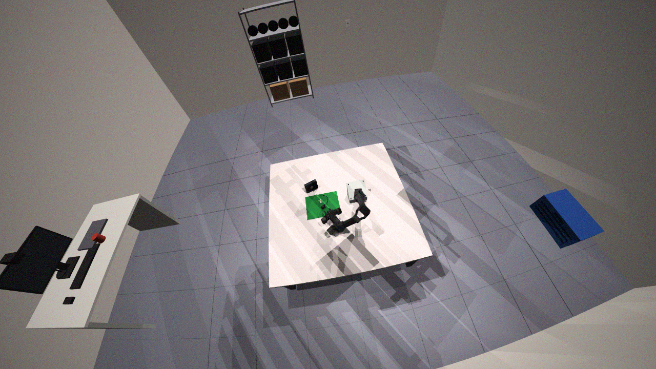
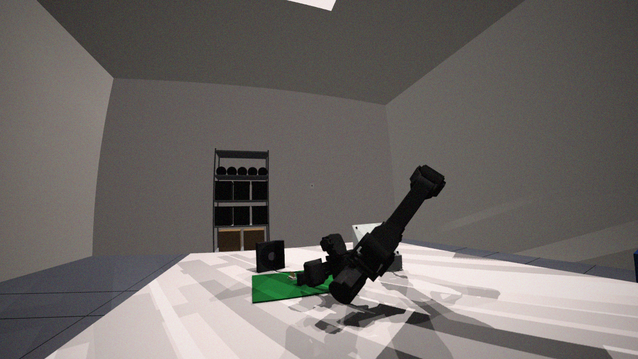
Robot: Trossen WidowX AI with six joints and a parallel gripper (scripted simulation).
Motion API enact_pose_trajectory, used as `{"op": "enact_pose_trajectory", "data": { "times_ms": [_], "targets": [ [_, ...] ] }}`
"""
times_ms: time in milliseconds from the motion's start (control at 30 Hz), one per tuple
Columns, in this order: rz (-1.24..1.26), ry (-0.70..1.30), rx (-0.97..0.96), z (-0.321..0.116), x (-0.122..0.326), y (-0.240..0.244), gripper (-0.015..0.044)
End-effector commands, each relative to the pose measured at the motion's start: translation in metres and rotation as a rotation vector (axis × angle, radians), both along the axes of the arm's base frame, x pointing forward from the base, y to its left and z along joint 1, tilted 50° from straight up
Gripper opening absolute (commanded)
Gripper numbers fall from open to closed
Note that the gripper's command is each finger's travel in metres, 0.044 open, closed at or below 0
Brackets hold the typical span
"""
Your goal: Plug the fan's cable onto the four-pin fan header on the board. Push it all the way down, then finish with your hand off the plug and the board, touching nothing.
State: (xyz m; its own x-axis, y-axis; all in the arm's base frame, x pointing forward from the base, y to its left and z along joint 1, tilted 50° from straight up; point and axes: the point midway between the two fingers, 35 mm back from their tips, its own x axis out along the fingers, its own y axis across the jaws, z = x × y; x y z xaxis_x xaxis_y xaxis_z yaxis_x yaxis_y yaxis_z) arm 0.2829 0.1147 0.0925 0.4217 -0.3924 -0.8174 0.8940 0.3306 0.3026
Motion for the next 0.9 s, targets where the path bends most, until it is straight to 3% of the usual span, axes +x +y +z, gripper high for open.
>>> {"op": "enact_pose_trajectory", "data": {
  "times_ms": [0,233,867],
  "targets": [
    [-0.003,-0.011,0.003,0.014,-0.005,0.0,0.0205],
    [0.0,0.006,0.007,0.023,-0.01,-0.002,0.0205],
    [0.121,0.418,0.242,-0.015,-0.018,-0.017,0.0205]
  ]
}}
